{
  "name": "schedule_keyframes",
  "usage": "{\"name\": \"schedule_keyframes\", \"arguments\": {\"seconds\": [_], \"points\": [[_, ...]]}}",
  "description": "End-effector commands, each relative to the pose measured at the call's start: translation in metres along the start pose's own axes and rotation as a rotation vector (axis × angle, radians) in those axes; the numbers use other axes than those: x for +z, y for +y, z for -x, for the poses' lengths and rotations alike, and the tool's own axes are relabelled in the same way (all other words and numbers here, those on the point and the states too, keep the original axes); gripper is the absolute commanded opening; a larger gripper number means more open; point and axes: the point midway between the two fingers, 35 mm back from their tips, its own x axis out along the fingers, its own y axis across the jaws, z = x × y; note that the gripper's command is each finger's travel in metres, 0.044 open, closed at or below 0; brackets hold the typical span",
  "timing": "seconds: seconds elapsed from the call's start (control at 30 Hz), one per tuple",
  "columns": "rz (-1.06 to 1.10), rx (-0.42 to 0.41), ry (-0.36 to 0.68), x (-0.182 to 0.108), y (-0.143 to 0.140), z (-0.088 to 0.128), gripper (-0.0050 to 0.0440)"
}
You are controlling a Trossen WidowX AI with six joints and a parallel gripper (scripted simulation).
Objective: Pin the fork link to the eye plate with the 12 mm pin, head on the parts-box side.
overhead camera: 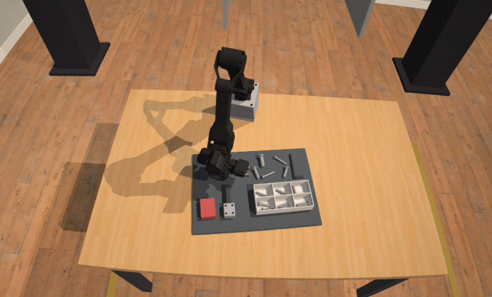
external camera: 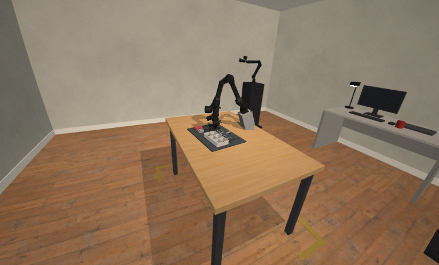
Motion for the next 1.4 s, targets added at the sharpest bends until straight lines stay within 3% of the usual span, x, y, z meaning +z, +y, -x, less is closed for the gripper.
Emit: {"name": "schedule_keyframes", "arguments": {"seconds": [0.0, 1.37], "points": [[-0.003, -0.001, -0.013, 0.003, 0.001, 0.004, -0.0050], [-0.003, 0.001, -0.032, 0.009, 0.001, 0.038, -0.0050]]}}
